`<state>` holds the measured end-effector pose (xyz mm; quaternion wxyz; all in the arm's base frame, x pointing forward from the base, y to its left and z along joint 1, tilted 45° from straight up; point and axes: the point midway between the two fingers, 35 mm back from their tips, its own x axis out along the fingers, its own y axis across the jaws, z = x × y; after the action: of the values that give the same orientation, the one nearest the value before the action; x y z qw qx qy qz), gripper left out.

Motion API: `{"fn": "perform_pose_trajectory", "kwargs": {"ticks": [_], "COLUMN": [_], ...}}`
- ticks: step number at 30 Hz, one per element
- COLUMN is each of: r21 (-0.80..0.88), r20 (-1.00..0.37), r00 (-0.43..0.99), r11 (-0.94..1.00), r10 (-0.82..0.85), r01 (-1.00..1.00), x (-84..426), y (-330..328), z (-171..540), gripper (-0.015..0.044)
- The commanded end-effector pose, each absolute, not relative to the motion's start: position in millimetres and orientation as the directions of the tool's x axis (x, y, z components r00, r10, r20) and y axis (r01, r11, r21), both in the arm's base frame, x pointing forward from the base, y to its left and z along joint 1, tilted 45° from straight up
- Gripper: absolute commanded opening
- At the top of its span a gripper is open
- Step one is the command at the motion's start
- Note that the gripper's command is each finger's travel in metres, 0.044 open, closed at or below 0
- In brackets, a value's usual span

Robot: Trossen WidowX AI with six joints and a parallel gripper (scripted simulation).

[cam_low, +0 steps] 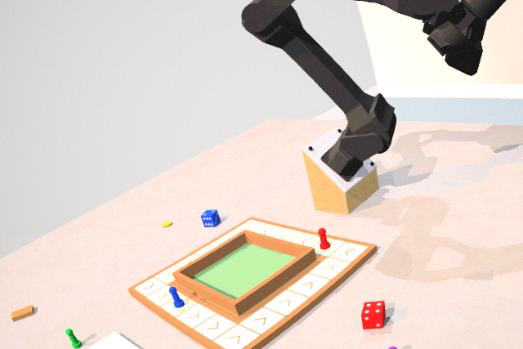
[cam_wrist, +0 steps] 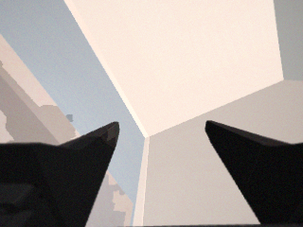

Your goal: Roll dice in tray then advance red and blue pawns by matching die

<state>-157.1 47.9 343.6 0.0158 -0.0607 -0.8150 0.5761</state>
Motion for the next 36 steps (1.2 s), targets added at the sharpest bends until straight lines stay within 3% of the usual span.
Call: {"fn": "perform_pose_trajectory", "kwargs": {"ticks": [1, 5, 12, 17, 22, 27, 36], "r21": [-0.945, -0.993, -0.876, -0.637, -0.348, -0.087, 0.324], "r20": [-0.046, -0.092, -0.211, -0.309, -0.409, -0.491, -0.624], "r00": [-0.991, -0.944, -0.736, -0.528, -0.306, -0.146, 0.06], "r11": [0.316, 0.041, -0.459, -0.585, -0.457, -0.215, 0.327], "r10": [0.127, 0.316, 0.643, 0.791, 0.86, 0.859, 0.779], "r01": [0.085, 0.11, -0.15, -0.502, -0.818, -0.973, -0.888], "x": [-157, -146, -87, -19, 62, 131, 236], "y": [50, 99, 189, 232, 252, 248, 192], "z": [344, 342, 330, 313, 293, 272, 225], "gripper": [0.0374, 0.0275, 0.0275, 0.0275, 0.0275, 0.0275, 0.0275]}}
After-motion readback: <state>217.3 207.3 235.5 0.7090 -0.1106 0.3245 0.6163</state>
